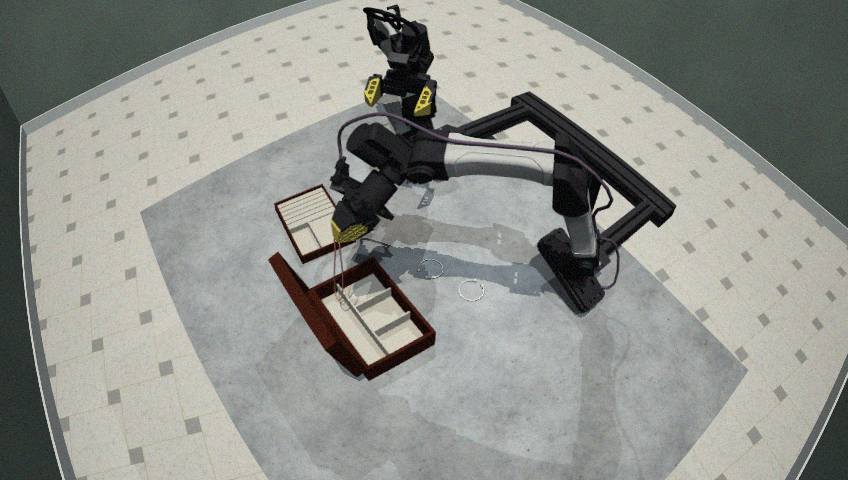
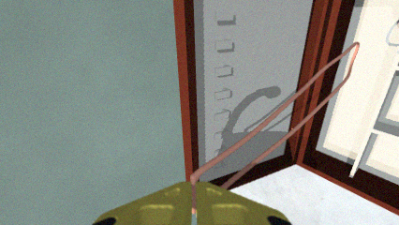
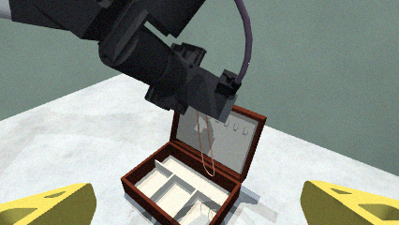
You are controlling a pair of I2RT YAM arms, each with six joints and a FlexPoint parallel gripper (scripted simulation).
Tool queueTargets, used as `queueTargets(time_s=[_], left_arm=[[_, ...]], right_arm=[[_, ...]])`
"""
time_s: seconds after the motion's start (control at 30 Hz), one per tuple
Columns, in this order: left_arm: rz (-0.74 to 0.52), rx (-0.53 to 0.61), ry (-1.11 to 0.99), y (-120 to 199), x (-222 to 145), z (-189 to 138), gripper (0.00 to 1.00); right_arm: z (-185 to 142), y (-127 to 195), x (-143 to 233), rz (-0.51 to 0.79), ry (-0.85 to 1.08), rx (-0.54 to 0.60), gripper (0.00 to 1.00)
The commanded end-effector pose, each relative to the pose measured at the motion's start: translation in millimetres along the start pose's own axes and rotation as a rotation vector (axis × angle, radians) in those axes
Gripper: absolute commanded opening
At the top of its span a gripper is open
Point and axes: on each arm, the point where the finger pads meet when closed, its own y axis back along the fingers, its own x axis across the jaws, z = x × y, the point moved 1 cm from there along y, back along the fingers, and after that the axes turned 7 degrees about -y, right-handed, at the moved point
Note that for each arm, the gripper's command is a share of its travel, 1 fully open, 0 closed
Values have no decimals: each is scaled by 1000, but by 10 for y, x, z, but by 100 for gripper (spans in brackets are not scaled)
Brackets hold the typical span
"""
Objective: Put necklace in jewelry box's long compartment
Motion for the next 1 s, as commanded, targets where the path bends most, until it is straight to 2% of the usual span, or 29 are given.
queueTargets(time_s=[0.0,0.2,0.37,0.6,0.83,0.97], left_arm=[[56,-16,38,164,209,-65,0],[66,-19,45,353,382,-202,0],[79,-23,51,363,427,-202,0],[85,-24,67,255,392,-211,0],[94,-27,72,50,226,-153,0],[75,-23,52,-163,11,-64,0]], right_arm=[[150,31,24,8,-12,-34,100],[150,31,24,8,-12,-34,100],[149,31,24,8,-12,-34,100],[149,31,24,8,-12,-34,100],[149,31,24,8,-12,-34,100],[149,31,24,8,-12,-34,100]])
